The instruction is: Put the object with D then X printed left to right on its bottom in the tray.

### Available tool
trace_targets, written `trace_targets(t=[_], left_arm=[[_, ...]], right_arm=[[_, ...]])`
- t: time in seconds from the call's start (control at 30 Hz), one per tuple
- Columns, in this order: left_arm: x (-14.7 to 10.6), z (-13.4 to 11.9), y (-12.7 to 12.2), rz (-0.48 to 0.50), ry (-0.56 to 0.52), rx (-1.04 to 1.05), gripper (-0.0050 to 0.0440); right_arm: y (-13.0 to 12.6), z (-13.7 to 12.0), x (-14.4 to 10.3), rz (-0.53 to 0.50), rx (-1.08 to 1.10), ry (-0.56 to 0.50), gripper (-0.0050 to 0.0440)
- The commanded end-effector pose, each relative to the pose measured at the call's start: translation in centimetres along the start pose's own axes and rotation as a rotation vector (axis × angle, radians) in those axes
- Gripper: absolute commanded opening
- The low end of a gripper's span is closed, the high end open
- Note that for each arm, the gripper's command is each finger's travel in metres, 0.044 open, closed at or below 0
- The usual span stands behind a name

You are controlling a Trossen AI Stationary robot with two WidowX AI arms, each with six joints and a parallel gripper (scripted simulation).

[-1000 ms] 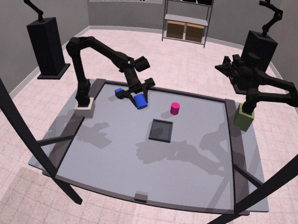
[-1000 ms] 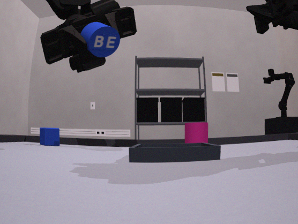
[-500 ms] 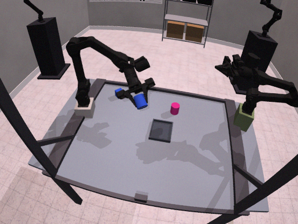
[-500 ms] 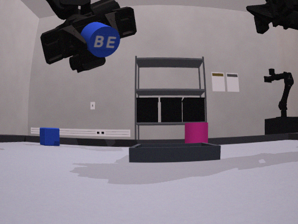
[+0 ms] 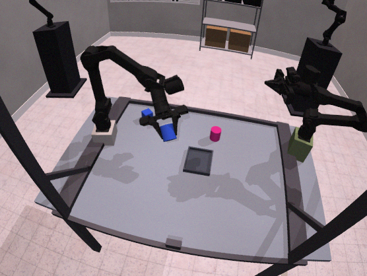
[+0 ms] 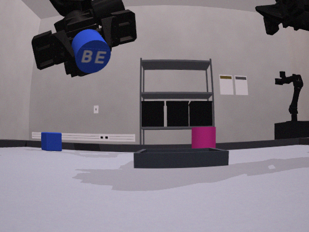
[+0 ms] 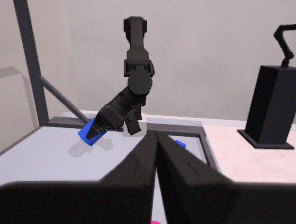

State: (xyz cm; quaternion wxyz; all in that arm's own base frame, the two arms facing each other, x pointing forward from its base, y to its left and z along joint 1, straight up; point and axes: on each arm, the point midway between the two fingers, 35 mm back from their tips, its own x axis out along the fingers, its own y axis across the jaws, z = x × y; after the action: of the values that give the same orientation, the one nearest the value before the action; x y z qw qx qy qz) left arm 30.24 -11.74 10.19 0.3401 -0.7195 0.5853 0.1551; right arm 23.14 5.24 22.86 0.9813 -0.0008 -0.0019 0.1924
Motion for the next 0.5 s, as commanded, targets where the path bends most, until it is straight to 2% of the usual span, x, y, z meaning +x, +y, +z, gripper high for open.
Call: trace_targets(t=[0.0, 0.47], left_arm=[[0.2, -0.5, 0.3, 0.011, -0.032, 0.011, 0.0204], [2.3, -0.4, 4.6, 0.164, -0.222, 0.025, 0.0204]], right_arm=[[0.0, 0.4, -0.1, 0.001, -0.002, -0.008, -0.005], [0.0, 0.4, -0.1, 0.001, -0.002, -0.008, -0.005]])
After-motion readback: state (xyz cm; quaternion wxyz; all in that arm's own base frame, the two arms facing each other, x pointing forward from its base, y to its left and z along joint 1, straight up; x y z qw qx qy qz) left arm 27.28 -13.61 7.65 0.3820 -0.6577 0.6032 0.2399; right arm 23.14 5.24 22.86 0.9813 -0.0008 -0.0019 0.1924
